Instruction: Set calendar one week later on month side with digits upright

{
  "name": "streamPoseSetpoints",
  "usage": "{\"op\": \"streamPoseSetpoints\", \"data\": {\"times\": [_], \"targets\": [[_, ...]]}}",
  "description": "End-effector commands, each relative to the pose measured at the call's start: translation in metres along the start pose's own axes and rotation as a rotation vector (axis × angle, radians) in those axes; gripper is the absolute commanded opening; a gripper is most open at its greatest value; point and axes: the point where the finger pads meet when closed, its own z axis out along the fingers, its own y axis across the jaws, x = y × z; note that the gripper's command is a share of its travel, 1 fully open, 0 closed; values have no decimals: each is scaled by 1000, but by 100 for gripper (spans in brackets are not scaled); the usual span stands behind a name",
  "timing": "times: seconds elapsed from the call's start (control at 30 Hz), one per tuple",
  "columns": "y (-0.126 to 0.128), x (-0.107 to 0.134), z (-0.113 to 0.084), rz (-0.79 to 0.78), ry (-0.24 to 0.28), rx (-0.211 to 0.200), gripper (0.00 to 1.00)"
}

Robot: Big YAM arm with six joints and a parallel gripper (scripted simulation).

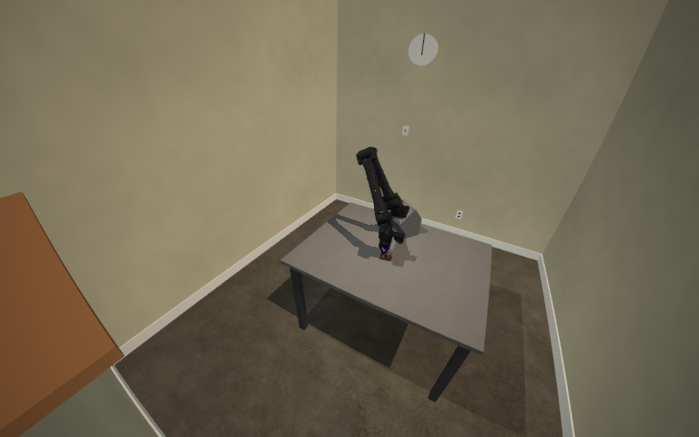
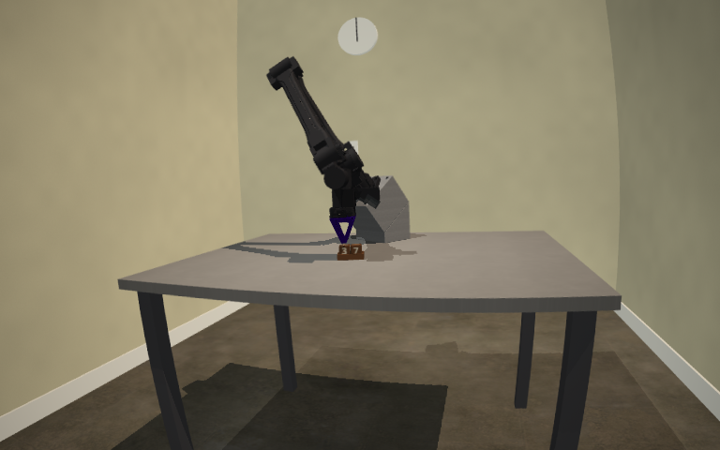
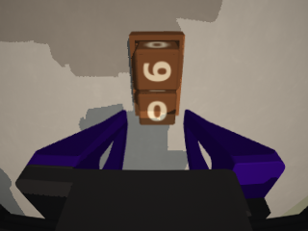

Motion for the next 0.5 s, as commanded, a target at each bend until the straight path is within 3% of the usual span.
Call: {"op": "streamPoseSetpoints", "data": {"times": [0.0,0.47], "targets": [[-2,0,-3,2,-3,19,46],[-2,0,-3,2,-3,19,46]]}}
